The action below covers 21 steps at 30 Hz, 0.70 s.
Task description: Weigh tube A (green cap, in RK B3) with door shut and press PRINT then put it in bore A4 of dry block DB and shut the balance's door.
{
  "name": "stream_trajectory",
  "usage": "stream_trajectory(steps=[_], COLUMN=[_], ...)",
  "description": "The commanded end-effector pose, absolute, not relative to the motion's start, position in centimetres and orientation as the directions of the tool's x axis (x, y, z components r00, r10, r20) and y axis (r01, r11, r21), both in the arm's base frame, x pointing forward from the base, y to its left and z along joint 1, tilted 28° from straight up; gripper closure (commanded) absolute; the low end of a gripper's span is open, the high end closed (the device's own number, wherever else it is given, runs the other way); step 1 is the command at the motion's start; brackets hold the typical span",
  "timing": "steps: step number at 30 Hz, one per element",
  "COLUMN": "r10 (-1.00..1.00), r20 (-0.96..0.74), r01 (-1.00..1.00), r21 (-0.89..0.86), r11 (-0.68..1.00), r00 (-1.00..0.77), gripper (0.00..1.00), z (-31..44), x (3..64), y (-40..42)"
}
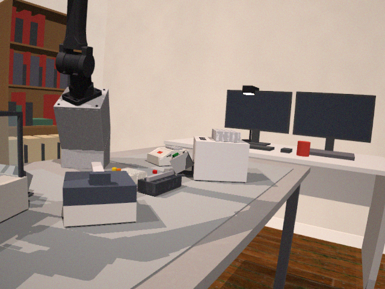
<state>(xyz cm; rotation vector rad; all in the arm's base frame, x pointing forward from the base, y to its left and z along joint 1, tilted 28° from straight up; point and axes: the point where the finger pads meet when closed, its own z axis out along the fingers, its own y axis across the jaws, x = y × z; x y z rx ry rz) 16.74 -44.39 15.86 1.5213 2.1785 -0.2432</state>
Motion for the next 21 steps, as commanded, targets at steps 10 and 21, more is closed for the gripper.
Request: stream_trajectory(steps=[10, 21], r10=[0.844, 0.844], r20=[-0.461, -0.461], r01=[0.922, 0.922], r21=[0.123, 0.123], r11=[0.368, 0.368], r00=[-0.275, -0.275], gripper=[0.91, 0.91], z=[13.7, 12.0], x=[17.9, 18.4], y=[-45.1, -45.8])
